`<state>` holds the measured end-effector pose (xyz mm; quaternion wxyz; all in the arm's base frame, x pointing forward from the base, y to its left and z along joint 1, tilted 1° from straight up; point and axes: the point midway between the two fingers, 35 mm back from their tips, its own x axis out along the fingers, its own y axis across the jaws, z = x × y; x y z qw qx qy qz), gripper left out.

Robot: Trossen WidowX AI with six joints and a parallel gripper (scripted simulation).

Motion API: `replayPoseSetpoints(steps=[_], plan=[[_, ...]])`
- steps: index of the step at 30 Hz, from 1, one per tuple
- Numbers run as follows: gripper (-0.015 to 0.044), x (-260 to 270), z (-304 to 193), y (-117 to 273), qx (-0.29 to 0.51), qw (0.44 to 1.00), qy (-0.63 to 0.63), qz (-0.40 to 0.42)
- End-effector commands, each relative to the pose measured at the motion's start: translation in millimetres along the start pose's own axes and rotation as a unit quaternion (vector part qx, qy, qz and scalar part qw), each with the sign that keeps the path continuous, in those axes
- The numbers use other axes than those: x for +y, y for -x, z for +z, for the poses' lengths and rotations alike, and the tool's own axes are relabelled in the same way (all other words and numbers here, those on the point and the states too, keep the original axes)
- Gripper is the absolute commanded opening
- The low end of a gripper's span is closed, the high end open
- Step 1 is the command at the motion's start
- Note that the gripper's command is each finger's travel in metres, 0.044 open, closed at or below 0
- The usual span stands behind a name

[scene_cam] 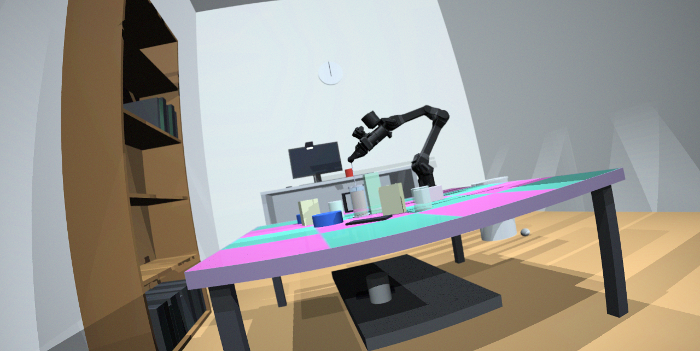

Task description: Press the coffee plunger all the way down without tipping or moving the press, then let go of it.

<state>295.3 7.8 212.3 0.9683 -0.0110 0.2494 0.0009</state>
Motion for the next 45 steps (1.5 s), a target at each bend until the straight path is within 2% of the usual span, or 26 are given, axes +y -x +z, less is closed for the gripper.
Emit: replayPoseSetpoints(steps=[1, 4, 5, 45], plan=[[0.0204, 1, 1, 0, -0.001, 1.0, 0.002, 0.002], [0.0125, 1, 1, 0, -0.001, 1.0, 0.002, 0.002], [0.0118, 1, 1, 0, -0.001, 1.0, 0.002, 0.002], [0.0117, 1, -36, -32, -0.002, 1.0, 0.002, 0.002]])
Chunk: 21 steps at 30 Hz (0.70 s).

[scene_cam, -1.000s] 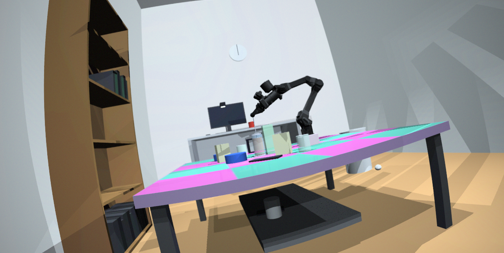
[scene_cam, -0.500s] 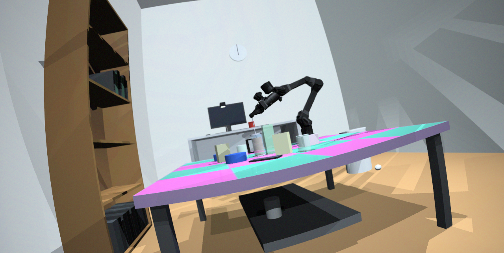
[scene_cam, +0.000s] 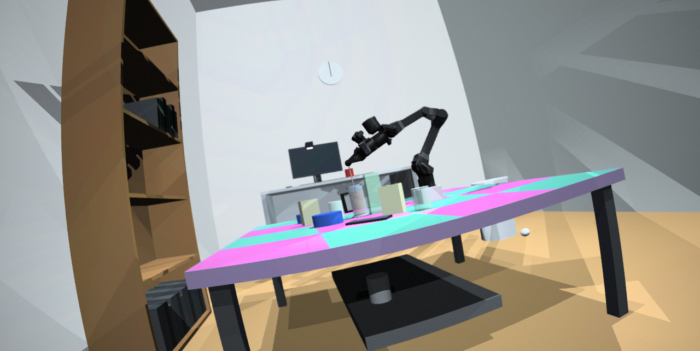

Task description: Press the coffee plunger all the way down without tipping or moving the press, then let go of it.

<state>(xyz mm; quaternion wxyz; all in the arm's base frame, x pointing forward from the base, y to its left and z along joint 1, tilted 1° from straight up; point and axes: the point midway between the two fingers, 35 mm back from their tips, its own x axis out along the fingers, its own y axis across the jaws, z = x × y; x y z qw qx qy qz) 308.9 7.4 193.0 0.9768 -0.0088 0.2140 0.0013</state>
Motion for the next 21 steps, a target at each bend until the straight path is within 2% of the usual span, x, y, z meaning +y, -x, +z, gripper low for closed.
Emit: replayPoseSetpoints(steps=[1, 21], plan=[[0.0117, 1, -28, -10, 0.035, 0.999, 0.004, 0.002], [0.0117, 0, -55, -29, 0.035, 0.999, 0.004, 0.002]])
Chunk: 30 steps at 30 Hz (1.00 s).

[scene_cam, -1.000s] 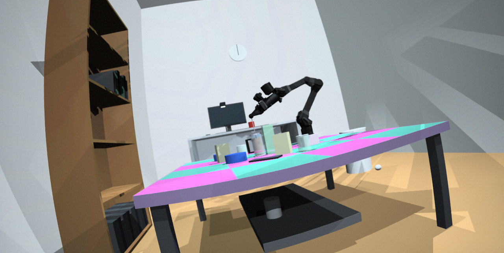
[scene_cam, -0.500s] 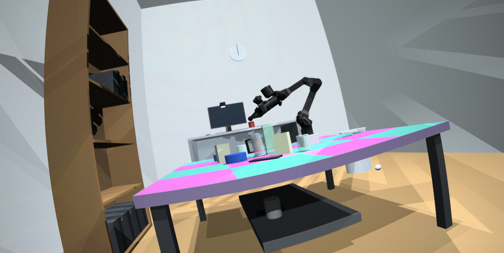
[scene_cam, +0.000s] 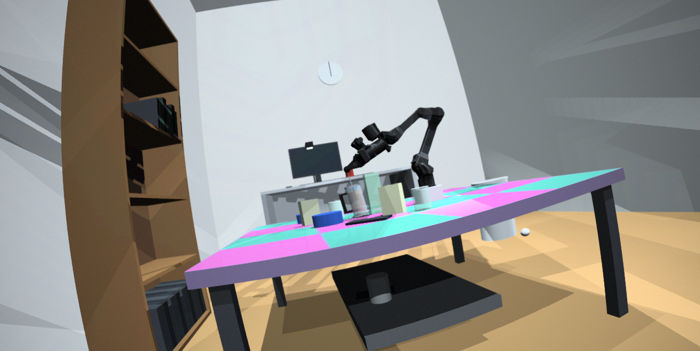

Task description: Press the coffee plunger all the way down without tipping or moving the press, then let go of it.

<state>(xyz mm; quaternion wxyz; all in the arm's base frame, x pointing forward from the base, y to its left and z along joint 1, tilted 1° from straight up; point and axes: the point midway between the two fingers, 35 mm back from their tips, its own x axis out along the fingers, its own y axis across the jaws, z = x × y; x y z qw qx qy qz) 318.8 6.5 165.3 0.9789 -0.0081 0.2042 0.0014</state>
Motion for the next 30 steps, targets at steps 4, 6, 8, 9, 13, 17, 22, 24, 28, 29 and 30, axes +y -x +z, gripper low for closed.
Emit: replayPoseSetpoints(steps=[4, 6, 8, 9, 13, 17, 22, 24, 28, 29, 30], plan=[[0.0117, 0, -38, -13, 0.045, 0.999, 0.004, 0.001], [0.0117, 0, -40, -15, 0.045, 0.999, 0.004, 0.001], [0.0117, 0, -40, -18, 0.044, 0.999, 0.004, 0.001], [0.0117, 0, -40, -19, 0.044, 0.999, 0.004, 0.001], [0.0117, -1, -39, -23, 0.044, 0.999, 0.004, 0.001], [0.0117, -1, -37, -26, 0.044, 0.999, 0.004, 0.001], [0.0117, -1, -35, -28, 0.044, 0.999, 0.004, 0.001], [0.0117, -1, -34, -29, 0.044, 0.999, 0.004, 0.001], [0.0117, -1, -33, -30, 0.044, 0.999, 0.004, 0.001], [0.0117, -1, -33, -30, 0.044, 0.999, 0.004, 0.001], [0.0117, -1, -32, -31, 0.044, 0.999, 0.004, 0.001]])
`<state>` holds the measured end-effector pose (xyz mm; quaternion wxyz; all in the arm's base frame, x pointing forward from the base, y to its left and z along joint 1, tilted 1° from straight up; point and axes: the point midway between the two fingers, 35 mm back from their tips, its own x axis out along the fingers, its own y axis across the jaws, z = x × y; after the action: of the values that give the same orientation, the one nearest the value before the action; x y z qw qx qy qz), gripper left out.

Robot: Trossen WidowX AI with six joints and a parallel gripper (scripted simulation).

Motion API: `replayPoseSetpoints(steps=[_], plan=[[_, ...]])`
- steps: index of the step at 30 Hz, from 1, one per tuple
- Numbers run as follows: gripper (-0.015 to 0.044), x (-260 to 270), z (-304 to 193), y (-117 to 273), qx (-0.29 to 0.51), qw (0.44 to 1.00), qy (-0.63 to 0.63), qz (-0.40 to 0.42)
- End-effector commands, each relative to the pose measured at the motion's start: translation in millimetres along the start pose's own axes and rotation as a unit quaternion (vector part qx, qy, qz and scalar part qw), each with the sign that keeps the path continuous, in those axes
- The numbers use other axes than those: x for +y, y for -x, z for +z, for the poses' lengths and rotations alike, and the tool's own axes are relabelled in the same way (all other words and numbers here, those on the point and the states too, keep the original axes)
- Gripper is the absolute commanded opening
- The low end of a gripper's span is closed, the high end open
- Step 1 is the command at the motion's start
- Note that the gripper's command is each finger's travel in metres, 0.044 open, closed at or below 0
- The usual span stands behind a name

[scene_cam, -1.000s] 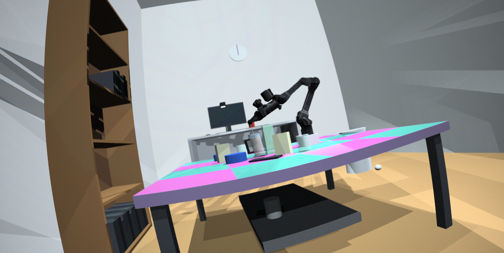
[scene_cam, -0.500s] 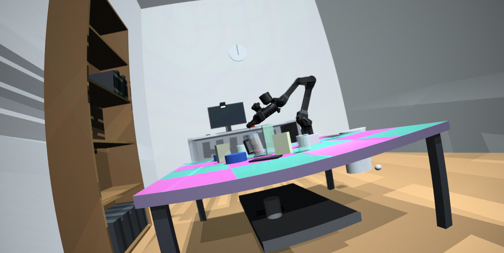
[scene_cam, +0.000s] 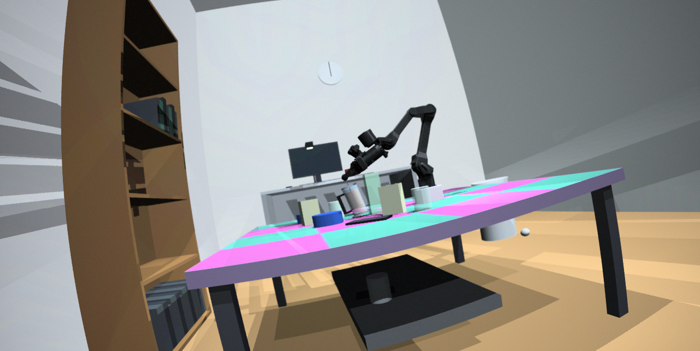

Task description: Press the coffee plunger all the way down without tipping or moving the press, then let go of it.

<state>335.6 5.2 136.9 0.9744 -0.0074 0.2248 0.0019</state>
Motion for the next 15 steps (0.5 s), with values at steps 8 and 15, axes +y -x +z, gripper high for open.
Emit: replayPoseSetpoints(steps=[8, 15], plan=[[0.0117, 0.0, -11.3, -6.3, 0.023, 1.0, 0.005, 0.0], [0.0117, 0.0, -10.4, -7.6, 0.023, 1.0, 0.005, 0.0]])
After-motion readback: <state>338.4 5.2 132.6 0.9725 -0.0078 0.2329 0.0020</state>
